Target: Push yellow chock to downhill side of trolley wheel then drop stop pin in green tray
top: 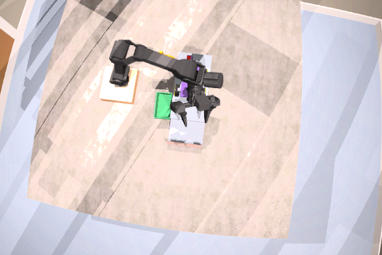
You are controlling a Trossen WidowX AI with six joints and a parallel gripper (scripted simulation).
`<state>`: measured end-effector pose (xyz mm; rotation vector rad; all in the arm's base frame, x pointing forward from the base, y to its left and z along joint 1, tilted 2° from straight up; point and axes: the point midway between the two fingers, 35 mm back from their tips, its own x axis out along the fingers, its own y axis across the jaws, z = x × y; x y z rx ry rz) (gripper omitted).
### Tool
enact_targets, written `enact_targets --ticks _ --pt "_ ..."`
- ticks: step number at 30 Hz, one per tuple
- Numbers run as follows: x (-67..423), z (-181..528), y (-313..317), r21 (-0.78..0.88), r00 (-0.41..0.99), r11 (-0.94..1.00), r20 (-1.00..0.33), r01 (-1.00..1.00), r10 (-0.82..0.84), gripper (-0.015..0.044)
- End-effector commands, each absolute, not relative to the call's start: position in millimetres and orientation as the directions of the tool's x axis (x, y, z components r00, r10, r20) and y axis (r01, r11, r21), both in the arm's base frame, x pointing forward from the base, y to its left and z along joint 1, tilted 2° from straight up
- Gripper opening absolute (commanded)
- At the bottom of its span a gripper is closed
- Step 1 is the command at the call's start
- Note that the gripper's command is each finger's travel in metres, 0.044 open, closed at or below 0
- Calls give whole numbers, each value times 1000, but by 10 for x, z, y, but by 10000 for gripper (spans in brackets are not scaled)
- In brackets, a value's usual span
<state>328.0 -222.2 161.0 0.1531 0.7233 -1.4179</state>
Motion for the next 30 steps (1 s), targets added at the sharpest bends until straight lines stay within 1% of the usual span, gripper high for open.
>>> enact_targets --ticks 1,4,8,14,20,25,30 --pt "3284 1611 -2215 -313 -16 184 -541 932 -841 374" --pt "3346 1624 -2103 -265 26 207 -557 942 -830 295" --pt "3507 1666 -1762 -120 150 273 -599 954 -787 190" --pt "3701 1748 -1157 111 342 361 -653 926 -676 190" --pt "3784 1834 -482 310 504 417 -691 854 -518 190" --pt "3756 1857 86 443 580 396 -729 804 -363 190" --pt "3688 1851 356 491 597 365 -752 791 -281 190"
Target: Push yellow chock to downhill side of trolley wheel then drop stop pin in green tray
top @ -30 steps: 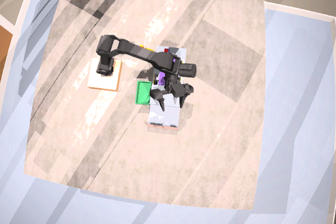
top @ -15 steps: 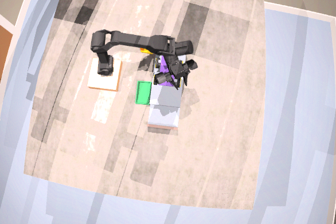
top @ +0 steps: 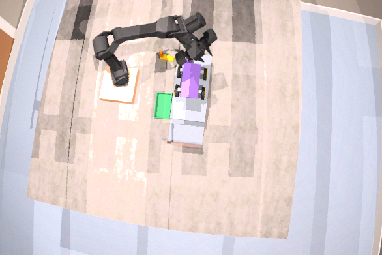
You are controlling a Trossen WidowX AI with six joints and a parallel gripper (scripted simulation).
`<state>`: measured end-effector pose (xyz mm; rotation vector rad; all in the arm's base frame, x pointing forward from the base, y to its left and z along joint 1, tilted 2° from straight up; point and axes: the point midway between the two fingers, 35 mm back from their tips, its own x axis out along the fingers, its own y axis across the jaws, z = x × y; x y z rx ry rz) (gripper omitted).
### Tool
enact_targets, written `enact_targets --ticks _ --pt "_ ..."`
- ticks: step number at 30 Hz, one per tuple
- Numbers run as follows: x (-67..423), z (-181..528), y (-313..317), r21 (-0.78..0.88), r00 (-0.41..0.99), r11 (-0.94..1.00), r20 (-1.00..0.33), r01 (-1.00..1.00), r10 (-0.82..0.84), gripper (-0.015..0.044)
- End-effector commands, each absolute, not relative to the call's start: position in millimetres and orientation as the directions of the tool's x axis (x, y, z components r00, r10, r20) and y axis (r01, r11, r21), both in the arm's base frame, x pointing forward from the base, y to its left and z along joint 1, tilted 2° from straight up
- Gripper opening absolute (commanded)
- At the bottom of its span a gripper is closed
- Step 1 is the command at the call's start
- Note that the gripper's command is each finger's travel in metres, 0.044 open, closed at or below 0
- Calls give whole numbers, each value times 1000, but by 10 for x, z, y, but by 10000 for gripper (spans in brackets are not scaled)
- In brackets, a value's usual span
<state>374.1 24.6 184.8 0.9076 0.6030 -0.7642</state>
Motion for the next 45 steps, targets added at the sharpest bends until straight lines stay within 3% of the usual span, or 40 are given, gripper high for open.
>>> enact_targets --ticks 1,9,22,45 --pt "3655 1821 401 494 592 355 -763 793 -259 190" --pt "3107 1506 814 427 437 132 -897 895 -66 190" --pt "1909 1268 1080 28 42 -289 -998 957 42 190" --pt "1908 814 1100 22 36 -295 -998 955 42 190"
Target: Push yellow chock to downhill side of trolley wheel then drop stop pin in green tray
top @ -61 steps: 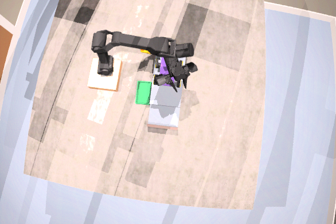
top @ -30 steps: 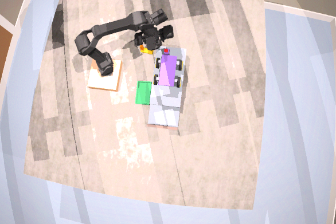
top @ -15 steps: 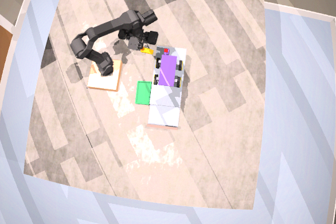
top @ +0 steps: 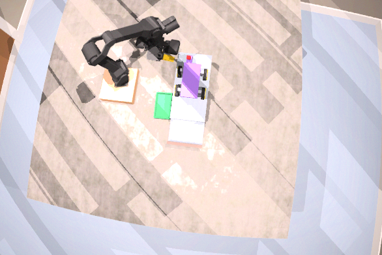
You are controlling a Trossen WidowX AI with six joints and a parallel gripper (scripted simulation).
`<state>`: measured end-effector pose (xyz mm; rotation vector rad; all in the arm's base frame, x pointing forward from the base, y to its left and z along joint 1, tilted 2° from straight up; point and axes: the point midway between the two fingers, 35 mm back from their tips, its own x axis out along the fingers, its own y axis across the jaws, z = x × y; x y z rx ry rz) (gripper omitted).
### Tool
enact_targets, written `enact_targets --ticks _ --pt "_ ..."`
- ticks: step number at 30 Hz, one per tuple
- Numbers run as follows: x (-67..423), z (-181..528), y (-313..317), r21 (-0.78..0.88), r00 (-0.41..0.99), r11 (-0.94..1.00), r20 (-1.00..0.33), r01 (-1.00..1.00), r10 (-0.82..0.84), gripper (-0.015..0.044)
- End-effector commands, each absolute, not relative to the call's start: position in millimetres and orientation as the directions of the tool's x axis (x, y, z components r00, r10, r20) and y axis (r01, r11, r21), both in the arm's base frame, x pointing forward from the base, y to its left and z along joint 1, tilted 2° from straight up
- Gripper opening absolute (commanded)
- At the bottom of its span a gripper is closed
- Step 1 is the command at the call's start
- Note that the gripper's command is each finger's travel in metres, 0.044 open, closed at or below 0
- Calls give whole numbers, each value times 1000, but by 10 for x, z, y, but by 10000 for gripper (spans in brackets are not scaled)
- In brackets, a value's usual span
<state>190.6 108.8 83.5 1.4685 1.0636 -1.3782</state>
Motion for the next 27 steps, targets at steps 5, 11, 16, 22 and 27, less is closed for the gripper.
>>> enact_targets --ticks 5,11,16,22,27 --pt "1912 749 1103 22 36 -295 -998 955 42 190" --pt "1917 653 1107 22 36 -295 -998 955 42 190" --pt "1918 571 1111 22 36 -295 -998 955 42 190" --pt "1918 515 1113 22 36 -295 -998 955 42 190" --pt "1921 462 1115 22 36 -295 -998 955 42 190"
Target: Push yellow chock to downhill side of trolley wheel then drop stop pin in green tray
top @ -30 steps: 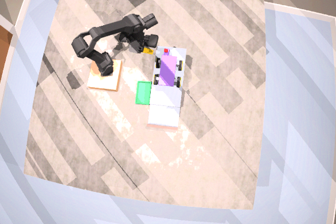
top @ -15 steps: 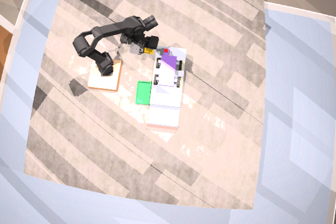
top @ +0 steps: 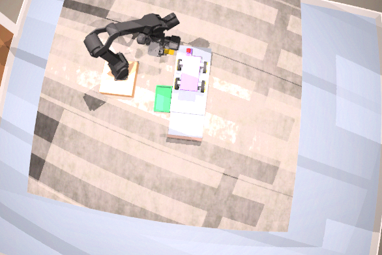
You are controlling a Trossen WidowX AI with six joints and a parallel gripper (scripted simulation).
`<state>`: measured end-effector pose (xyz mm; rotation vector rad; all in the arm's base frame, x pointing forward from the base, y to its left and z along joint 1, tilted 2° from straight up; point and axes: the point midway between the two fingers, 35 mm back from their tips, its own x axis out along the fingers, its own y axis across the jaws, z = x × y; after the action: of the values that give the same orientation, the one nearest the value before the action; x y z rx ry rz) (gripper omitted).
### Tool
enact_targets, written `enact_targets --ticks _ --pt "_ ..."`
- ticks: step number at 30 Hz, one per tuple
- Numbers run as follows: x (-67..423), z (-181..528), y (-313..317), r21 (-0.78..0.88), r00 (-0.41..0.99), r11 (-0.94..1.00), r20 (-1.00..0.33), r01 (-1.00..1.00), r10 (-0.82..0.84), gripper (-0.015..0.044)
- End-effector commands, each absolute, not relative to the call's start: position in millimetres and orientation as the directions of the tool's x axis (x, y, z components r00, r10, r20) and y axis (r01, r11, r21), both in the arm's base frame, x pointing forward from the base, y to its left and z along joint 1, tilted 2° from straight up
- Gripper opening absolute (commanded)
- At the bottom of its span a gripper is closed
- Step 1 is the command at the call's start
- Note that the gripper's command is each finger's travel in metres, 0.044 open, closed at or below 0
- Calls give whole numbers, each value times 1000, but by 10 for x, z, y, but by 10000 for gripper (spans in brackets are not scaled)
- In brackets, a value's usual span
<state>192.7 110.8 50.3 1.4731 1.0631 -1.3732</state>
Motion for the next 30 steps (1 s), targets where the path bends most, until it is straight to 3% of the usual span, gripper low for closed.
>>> enact_targets --ticks 1,14,19,26,30 --pt "1922 446 1116 22 36 -295 -998 955 42 190" --pt "1925 263 1123 22 36 -295 -998 955 42 190" --pt "1931 294 1116 27 40 -290 -998 957 39 59" --pt "1931 305 1116 27 39 -290 -998 957 39 0" --pt "1918 462 1103 23 37 -294 -998 956 42 0"
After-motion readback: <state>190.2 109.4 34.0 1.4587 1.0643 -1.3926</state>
